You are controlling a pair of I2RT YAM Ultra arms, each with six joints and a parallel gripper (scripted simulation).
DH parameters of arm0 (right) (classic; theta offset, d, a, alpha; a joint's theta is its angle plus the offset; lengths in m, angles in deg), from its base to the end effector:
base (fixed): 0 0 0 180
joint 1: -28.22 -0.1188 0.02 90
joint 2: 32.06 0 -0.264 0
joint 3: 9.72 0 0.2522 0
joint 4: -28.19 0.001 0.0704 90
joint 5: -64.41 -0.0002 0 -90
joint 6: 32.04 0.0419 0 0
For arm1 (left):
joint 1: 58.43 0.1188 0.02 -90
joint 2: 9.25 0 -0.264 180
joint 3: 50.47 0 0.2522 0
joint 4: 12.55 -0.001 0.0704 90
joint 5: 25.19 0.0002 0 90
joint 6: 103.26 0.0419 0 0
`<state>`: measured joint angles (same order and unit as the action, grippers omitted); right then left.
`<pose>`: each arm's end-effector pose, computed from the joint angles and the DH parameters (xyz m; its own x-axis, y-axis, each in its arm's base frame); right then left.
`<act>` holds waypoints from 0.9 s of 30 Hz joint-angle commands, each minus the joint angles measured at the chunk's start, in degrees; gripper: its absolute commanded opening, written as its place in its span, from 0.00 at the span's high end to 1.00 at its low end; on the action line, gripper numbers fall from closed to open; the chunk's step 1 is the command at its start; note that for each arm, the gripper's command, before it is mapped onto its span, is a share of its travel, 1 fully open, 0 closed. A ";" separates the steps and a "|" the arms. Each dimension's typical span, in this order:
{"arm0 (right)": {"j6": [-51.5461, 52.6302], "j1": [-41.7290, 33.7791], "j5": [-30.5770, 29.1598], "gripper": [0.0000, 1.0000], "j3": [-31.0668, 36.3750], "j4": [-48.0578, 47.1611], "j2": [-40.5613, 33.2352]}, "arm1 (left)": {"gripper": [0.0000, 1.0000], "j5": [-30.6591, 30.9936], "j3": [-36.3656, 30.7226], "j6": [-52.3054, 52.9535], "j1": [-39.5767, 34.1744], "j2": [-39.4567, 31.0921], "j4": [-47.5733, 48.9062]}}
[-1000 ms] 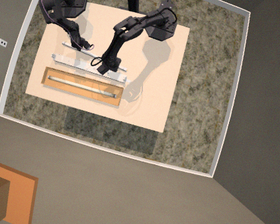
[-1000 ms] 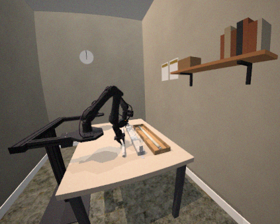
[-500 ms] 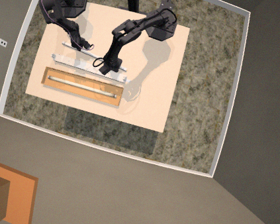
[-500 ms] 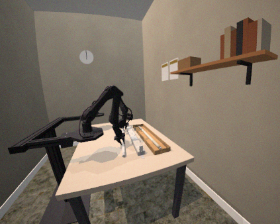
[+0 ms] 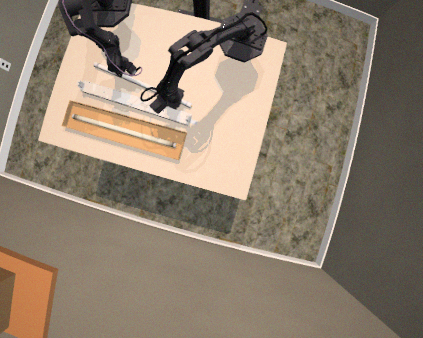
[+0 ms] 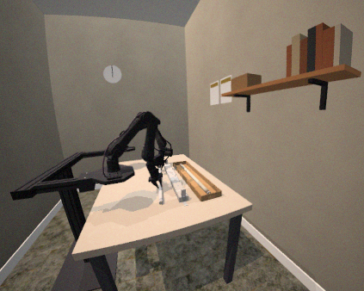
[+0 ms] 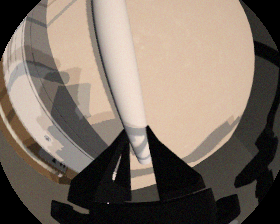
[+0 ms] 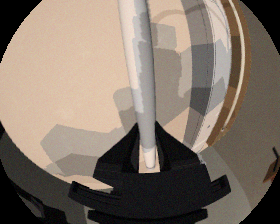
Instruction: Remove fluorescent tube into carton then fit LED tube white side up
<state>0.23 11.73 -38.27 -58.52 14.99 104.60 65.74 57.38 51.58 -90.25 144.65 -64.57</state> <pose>0.2427 0.0633 -0.0594 -0.3066 -0.9511 0.0377 -0.9000 0.2768 -0.3367 0.3538 -0.2191 -0.0578 0.1177 0.9920 0.0451 0.9848 -0.1108 -0.1339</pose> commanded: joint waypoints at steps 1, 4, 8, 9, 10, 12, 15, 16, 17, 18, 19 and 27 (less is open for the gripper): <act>0.12 -0.14 -0.60 0.89 0.34 -0.25 -1.82 | 0.89 0.88 0.86 -0.08 -0.35 -1.12 -0.15; 0.12 -0.14 -0.57 0.89 0.34 -0.25 -1.82 | 0.89 0.88 0.86 -0.08 -0.35 -1.12 -0.15; 0.12 -0.14 -0.57 0.89 0.34 -0.25 -1.82 | 0.89 0.88 0.86 -0.08 -0.35 -1.12 -0.15; 0.12 -0.14 -0.57 0.89 0.34 -0.25 -1.82 | 0.89 0.88 0.86 -0.08 -0.35 -1.12 -0.15; 0.12 -0.14 -0.57 0.89 0.34 -0.25 -1.82 | 0.89 0.88 0.86 -0.08 -0.35 -1.12 -0.15; 0.12 -0.14 -0.52 0.51 0.34 -0.25 -1.82 | 0.89 0.88 0.86 -0.08 -0.35 -1.12 -0.15; 0.12 -0.13 -0.32 0.51 0.34 -0.25 -1.83 | 0.89 0.88 0.86 -0.08 -0.35 -1.12 -0.15; 0.12 -0.13 -0.32 0.51 0.34 -0.25 -1.83 | 0.89 0.88 0.86 -0.08 -0.35 -1.12 -0.15; 0.12 -0.13 -0.32 0.51 0.34 -0.25 -1.83 | 0.89 0.88 0.86 -0.08 -0.35 -1.12 -0.15; 0.12 -0.13 -0.32 0.51 0.34 -0.25 -1.83 | 0.89 0.88 0.86 -0.08 -0.35 -1.12 -0.15; 0.12 -0.13 -0.32 0.51 0.34 -0.25 -1.83 | 0.89 0.88 0.86 -0.08 -0.35 -1.12 -0.15; 0.12 -0.13 -0.32 0.51 0.34 -0.25 -1.83 | 0.89 0.88 0.86 -0.08 -0.35 -1.12 -0.15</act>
<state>0.23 11.73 -38.30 -58.52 14.99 104.58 65.76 57.35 51.58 -90.25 144.65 -64.57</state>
